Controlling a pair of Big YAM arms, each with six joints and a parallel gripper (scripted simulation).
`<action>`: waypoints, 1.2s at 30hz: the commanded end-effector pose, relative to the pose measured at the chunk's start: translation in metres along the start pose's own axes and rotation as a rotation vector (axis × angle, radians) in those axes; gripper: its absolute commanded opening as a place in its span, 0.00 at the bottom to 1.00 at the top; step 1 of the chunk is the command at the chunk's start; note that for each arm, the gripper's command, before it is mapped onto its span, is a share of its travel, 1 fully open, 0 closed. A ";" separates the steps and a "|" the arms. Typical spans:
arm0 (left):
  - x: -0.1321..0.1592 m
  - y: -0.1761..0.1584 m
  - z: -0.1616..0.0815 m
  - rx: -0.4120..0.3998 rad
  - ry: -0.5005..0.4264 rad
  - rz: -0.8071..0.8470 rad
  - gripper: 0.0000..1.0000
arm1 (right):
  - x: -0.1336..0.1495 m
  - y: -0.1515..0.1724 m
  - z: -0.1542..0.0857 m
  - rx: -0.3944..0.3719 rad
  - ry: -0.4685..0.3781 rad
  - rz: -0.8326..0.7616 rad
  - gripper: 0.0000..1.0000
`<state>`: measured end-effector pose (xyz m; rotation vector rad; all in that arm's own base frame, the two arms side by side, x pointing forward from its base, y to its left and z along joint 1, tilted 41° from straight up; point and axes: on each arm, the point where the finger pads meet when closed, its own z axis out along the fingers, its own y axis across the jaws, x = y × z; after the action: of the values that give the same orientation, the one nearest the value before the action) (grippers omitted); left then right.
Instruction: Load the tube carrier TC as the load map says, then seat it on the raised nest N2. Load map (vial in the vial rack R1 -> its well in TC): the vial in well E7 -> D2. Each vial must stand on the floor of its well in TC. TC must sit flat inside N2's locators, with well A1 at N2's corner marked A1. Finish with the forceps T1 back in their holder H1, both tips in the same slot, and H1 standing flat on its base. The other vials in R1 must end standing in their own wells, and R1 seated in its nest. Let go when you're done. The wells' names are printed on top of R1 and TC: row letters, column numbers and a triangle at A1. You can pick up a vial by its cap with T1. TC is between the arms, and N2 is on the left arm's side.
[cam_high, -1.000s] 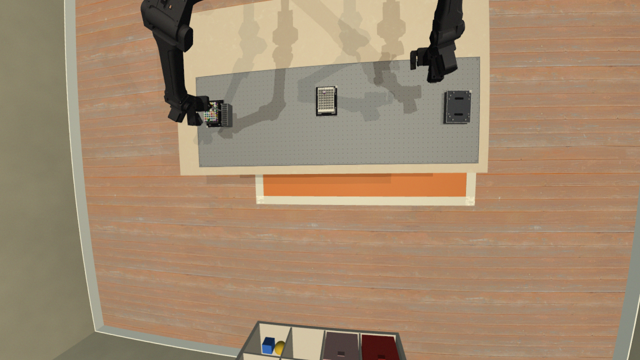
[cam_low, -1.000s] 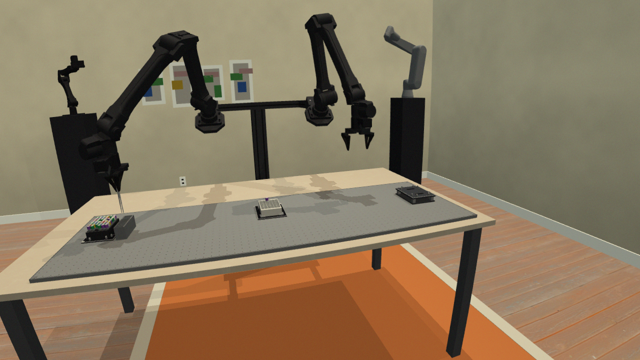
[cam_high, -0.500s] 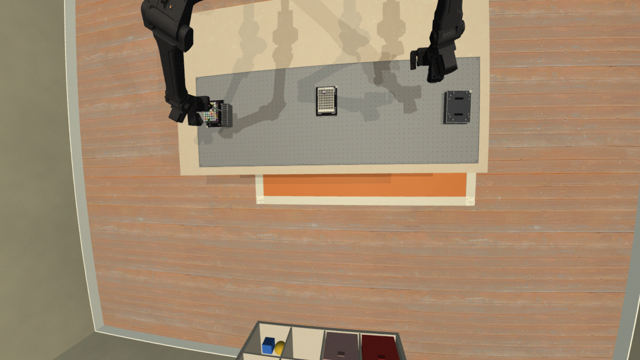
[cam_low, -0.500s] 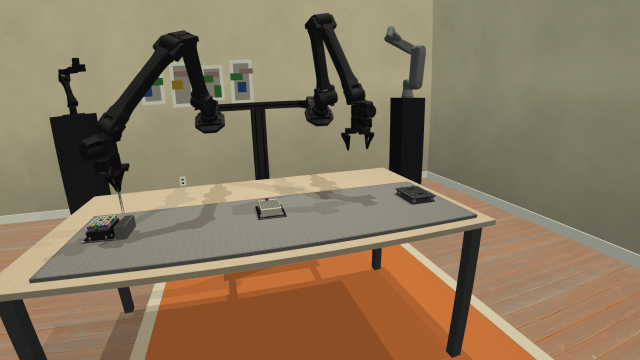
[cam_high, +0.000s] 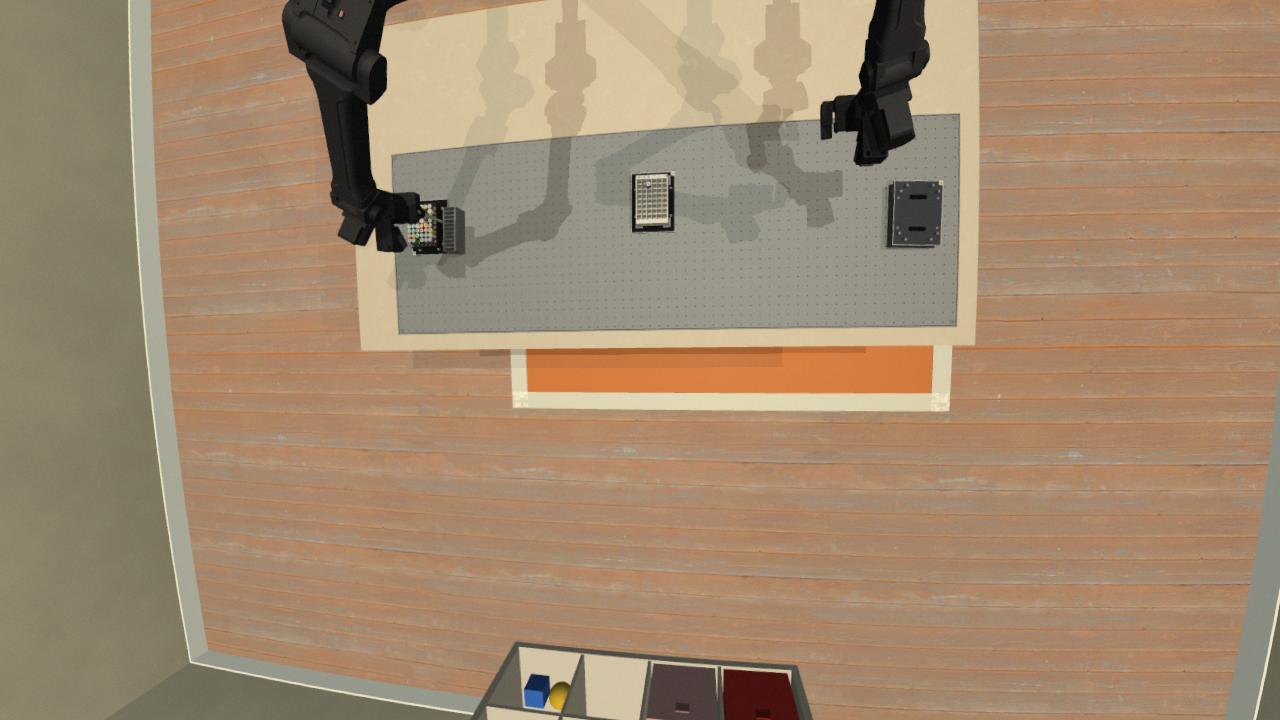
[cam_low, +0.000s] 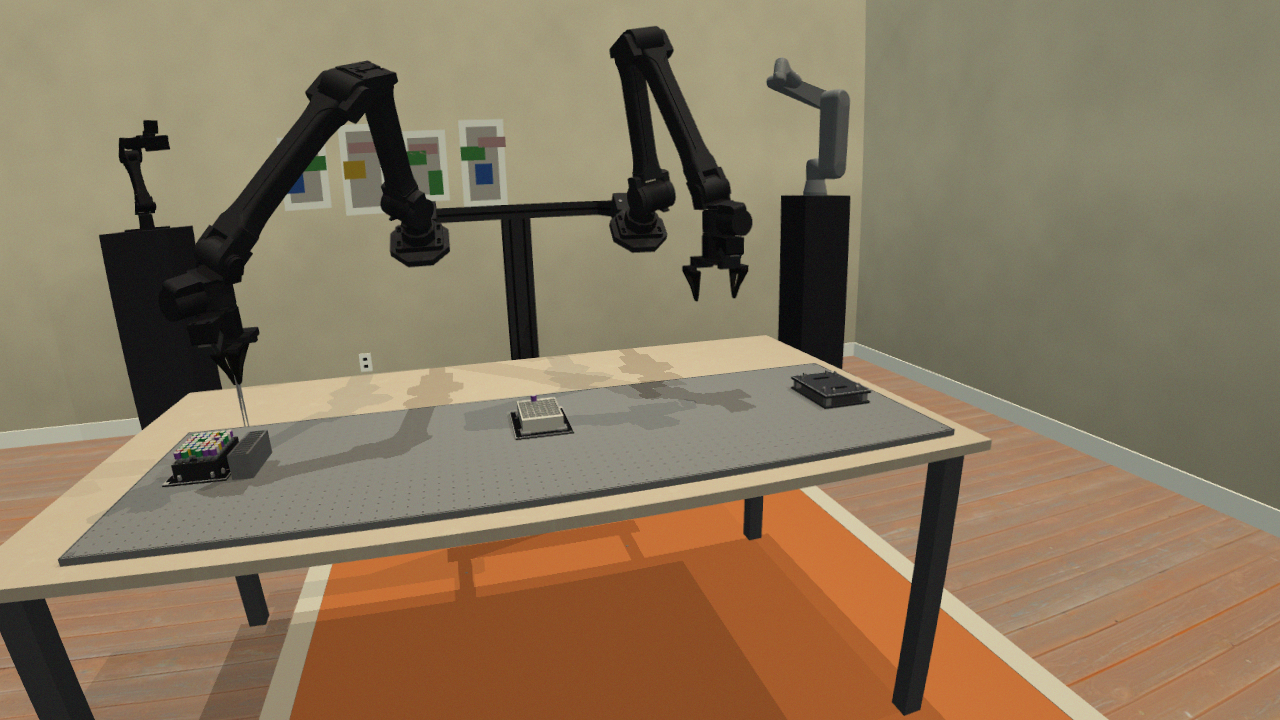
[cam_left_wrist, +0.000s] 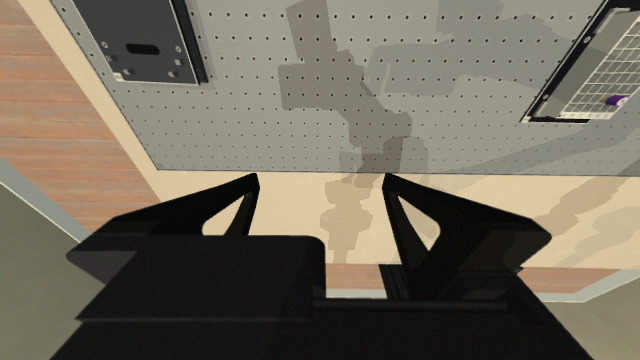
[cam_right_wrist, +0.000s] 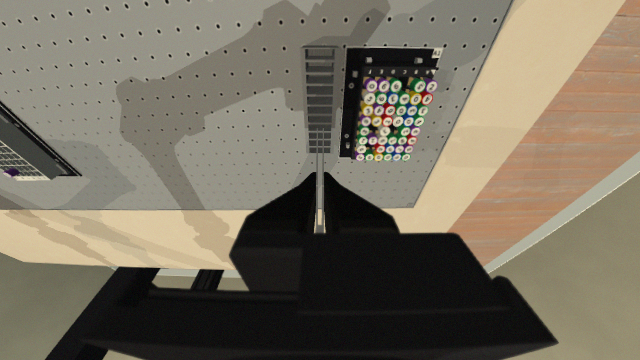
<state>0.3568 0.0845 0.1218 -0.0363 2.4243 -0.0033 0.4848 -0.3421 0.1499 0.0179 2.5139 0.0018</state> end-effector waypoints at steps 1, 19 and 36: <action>-0.008 0.002 -0.002 -0.003 -0.016 0.015 1.00 | -0.005 0.007 0.008 -0.008 -0.001 -0.007 0.07; -0.008 0.002 -0.002 -0.003 -0.016 0.015 1.00 | -0.008 0.008 0.004 -0.003 -0.009 -0.009 0.07; -0.008 0.002 -0.002 -0.003 -0.016 0.015 1.00 | -0.008 0.009 0.002 -0.002 -0.011 -0.010 0.07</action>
<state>0.3568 0.0845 0.1218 -0.0363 2.4243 -0.0033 0.4858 -0.3414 0.1497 0.0193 2.5120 0.0006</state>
